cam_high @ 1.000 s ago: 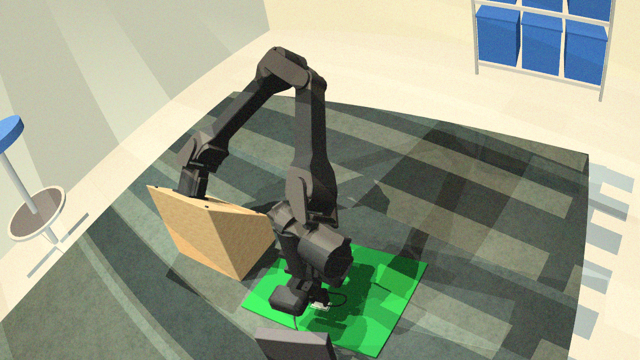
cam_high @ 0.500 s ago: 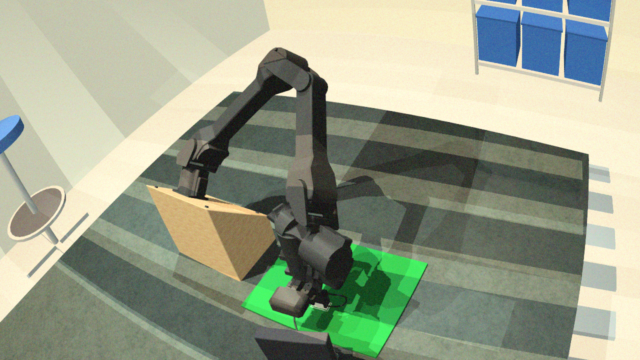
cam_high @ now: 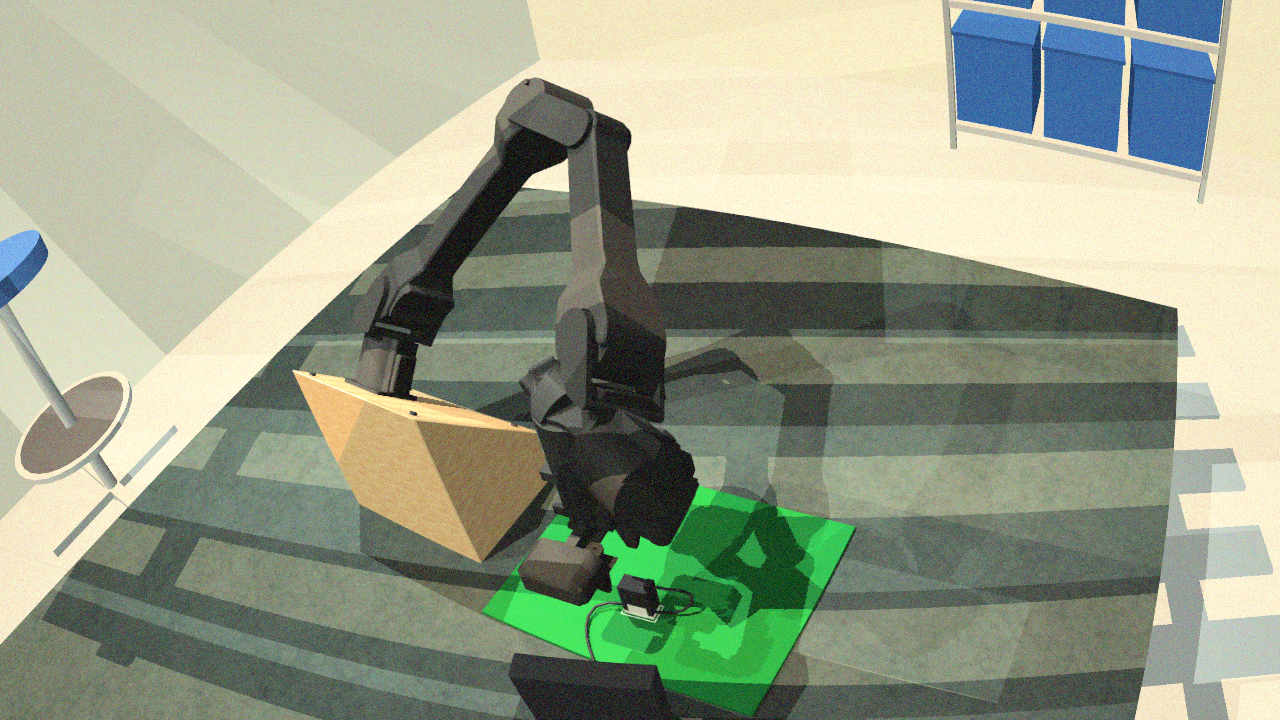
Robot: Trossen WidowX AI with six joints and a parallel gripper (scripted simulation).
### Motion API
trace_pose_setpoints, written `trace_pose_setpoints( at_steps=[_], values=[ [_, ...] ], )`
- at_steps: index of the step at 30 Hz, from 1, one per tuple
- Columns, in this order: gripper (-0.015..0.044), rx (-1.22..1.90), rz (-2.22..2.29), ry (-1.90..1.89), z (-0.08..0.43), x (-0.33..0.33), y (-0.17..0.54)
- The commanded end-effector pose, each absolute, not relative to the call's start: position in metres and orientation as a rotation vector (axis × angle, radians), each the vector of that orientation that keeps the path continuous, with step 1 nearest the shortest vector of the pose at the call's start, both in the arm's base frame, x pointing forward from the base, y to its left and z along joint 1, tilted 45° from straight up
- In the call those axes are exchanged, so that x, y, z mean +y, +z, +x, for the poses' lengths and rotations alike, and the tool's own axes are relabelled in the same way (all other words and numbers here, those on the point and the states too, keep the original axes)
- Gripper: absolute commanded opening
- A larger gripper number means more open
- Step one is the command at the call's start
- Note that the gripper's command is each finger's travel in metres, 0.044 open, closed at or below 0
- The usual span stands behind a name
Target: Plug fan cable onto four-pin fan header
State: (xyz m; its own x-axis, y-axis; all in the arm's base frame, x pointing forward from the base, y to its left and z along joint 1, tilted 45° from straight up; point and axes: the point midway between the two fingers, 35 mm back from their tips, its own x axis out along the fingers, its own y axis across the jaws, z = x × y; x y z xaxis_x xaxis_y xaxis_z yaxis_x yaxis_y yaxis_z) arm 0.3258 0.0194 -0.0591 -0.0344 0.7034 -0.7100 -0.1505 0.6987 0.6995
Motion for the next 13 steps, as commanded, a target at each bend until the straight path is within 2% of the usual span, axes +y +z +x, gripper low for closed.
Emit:
trace_pose_setpoints(
  at_steps=[1, 4, 13],
  values=[
    [0.0260, 1.453, 0.471, 0.739, 0.327, 0.018, -0.054],
    [0.0260, 1.454, 0.470, 0.737, 0.310, 0.014, -0.055],
    [0.0260, 1.459, 0.472, 0.737, 0.208, 0.008, -0.058]
  ],
)
